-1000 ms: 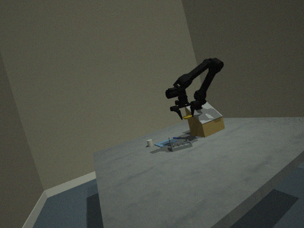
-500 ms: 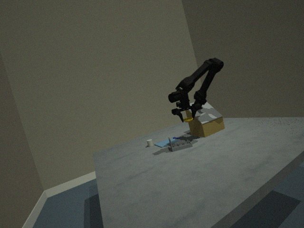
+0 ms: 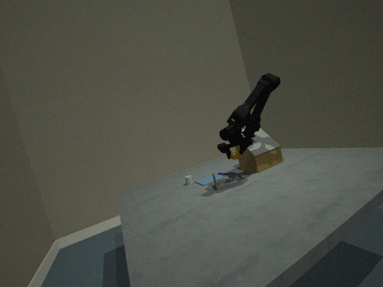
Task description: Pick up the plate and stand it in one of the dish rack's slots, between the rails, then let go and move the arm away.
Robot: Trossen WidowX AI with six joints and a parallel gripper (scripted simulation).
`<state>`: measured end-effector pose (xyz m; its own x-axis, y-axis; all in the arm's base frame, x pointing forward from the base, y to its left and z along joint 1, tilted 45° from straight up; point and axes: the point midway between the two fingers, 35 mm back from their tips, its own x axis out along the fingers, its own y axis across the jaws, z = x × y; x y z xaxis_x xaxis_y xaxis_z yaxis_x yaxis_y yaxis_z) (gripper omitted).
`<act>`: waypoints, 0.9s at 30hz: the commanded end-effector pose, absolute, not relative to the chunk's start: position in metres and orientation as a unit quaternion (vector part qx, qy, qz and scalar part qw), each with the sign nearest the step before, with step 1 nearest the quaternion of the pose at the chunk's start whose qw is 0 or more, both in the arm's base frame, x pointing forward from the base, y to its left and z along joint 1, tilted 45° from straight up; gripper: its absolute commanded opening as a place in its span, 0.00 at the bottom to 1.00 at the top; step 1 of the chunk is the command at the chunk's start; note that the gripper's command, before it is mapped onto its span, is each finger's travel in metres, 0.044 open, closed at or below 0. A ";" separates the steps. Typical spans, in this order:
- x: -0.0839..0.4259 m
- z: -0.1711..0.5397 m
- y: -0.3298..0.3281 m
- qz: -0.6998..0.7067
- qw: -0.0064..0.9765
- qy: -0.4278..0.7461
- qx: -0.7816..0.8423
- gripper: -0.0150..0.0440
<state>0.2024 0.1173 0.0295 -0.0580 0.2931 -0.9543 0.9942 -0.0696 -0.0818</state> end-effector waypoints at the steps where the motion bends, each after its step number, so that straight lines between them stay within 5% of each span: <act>1: 0.202 0.021 0.117 -0.463 0.422 0.550 0.552 0.25; 27: 0.212 -0.008 0.133 -0.401 0.683 0.420 0.442 0.25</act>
<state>0.2114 0.1318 -0.0071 0.2763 -0.1439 -0.9502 0.9376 0.2576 0.2336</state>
